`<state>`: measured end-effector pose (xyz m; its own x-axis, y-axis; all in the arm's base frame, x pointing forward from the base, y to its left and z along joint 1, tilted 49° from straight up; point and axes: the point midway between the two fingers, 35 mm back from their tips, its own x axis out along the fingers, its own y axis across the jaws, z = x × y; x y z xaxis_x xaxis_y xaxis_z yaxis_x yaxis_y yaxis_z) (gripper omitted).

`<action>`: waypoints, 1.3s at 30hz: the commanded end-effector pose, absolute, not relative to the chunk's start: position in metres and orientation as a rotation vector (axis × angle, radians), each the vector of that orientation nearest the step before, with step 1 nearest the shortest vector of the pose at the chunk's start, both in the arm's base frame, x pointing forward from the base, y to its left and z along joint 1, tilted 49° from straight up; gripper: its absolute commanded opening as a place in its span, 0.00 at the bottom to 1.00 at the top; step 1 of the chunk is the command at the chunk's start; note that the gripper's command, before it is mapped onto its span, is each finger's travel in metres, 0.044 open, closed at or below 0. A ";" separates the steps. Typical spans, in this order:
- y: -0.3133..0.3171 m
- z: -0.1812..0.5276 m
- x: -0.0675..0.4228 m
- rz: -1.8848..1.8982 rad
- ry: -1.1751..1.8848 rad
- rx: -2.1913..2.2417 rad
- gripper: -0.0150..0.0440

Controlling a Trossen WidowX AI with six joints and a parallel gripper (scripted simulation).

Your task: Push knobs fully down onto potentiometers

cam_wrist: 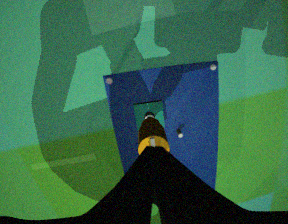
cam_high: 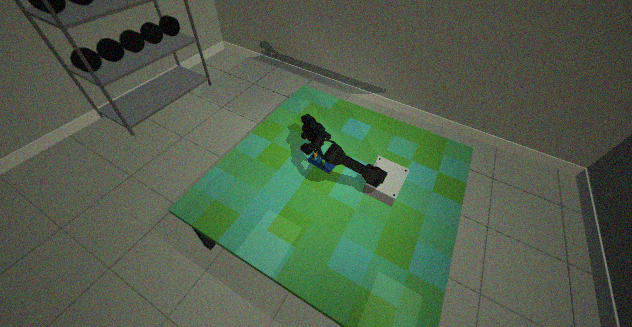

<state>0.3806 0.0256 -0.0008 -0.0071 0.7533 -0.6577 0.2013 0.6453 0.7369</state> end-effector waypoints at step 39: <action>0.030 -0.005 0.379 0.520 1.559 0.832 0.25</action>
